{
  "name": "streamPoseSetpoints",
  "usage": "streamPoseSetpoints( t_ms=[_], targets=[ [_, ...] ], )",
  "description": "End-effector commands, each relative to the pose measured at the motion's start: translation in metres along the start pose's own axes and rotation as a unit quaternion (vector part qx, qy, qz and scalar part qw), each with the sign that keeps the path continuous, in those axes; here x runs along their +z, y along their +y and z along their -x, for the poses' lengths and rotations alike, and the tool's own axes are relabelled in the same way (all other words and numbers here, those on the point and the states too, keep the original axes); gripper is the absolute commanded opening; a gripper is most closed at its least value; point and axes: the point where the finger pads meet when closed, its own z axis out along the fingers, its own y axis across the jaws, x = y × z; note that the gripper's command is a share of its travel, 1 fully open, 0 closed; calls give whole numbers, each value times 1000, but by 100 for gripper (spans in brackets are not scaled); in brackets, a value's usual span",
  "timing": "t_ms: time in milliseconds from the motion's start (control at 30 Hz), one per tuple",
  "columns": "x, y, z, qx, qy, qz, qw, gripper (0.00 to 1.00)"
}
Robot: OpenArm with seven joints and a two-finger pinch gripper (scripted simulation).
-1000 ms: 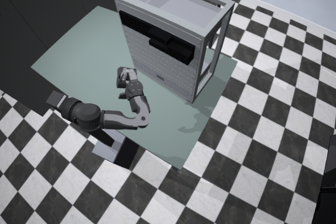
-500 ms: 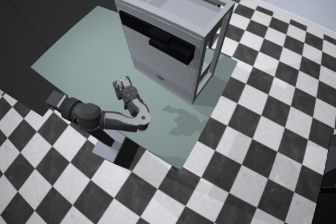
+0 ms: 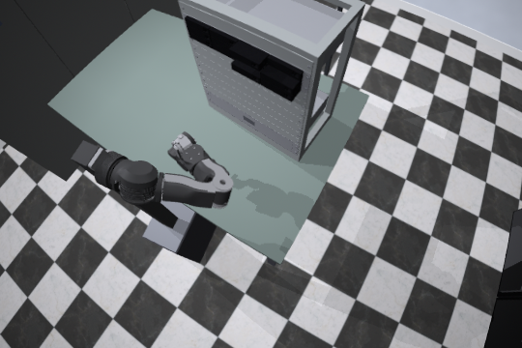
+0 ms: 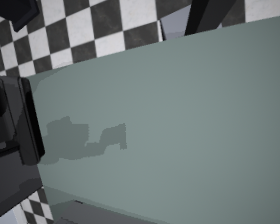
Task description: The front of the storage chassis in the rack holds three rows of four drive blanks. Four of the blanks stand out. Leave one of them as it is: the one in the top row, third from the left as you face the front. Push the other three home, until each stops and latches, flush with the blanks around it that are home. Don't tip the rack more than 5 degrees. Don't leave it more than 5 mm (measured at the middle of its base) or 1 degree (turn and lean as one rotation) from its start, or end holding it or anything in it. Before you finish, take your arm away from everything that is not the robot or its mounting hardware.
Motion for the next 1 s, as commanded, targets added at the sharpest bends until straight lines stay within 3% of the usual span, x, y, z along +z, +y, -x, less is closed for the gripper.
streamPoseSetpoints(
  t_ms=[0, 200, 400, 967],
  targets=[
    [4, -1, -4, -28, -5, -3, 1000, 100],
    [15, -5, -18, -98, -7, -21, 995, 100],
    [20, -8, -27, -138, -7, -29, 990, 100],
    [22, -9, -30, -153, -8, -32, 988, 100]
  ],
)
